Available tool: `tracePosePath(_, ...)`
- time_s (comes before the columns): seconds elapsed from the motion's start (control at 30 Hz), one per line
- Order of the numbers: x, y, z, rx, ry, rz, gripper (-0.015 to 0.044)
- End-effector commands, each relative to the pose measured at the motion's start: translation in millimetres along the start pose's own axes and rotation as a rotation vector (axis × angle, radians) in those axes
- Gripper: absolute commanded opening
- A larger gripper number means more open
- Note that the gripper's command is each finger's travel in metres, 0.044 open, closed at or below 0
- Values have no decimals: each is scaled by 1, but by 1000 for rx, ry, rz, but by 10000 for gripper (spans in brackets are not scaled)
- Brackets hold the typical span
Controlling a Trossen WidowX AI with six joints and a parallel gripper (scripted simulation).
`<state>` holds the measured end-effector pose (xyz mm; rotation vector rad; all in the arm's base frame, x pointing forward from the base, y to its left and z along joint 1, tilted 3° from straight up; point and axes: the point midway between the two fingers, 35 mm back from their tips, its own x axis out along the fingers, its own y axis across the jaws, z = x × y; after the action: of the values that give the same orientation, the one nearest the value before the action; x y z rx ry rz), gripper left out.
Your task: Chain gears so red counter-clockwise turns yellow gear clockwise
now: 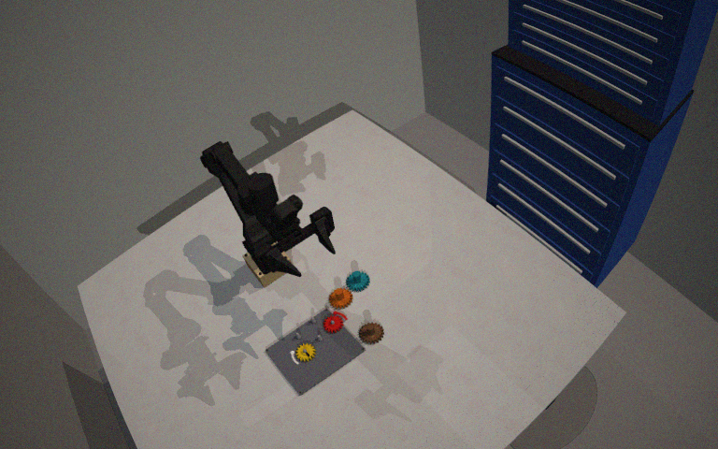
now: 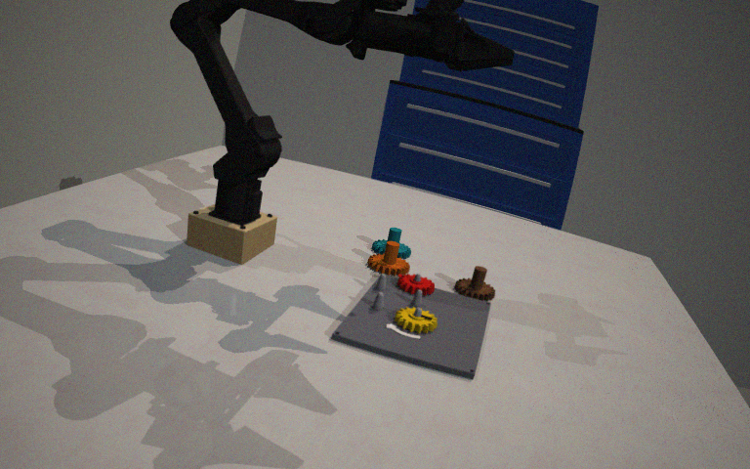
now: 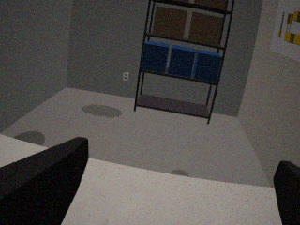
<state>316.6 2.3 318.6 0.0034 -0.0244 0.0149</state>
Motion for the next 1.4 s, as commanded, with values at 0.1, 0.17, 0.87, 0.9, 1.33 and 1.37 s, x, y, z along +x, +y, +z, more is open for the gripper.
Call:
tracePosePath(0.1, 13, 24, -33, 42, 168, 70, 440)
tracePosePath(0.17, 18, 44, -61, 67, 305, 120, 440)
tracePosePath(0.87, -101, 161, -248, -144, 1557, 236, 440)
tracePosePath(0.9, -101, 161, -248, -144, 1557, 236, 440)
tracePosePath(1.33, -101, 164, -267, -144, 1557, 236, 440)
tracePosePath(1.37, -101, 164, -268, -144, 1557, 236, 440)
